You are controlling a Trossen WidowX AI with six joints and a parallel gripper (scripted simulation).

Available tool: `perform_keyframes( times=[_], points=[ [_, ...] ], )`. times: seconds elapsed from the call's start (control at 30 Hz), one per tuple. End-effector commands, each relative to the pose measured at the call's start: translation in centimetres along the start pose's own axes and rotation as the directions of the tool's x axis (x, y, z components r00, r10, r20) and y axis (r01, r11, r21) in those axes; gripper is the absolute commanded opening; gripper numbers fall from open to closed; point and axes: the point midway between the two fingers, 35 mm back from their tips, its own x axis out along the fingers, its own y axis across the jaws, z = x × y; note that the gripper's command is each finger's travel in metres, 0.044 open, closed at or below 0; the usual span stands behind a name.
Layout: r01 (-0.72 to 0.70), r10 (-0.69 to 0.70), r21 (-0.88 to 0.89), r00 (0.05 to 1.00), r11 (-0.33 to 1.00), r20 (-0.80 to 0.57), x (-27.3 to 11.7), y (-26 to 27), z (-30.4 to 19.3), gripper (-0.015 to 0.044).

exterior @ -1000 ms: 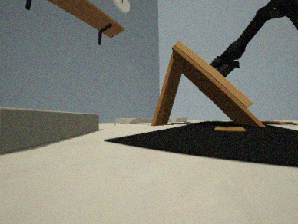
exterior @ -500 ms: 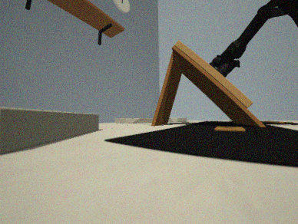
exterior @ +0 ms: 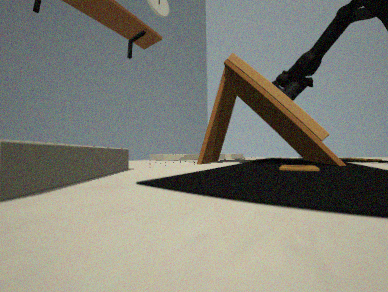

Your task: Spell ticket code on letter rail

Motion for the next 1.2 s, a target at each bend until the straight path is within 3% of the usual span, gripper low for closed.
perform_keyframes(
  times=[0.0, 1.17],
  points=[
    [0.004, -0.004, 0.001, 1.0, 1.0, 0.001, -0.1, 0.3, 0.0, 0.0],
    [0.003, -0.003, 0.002, 1.0, 1.0, 0.001, 0.0, 2.1, 0.0, 0.0]
  ],
)
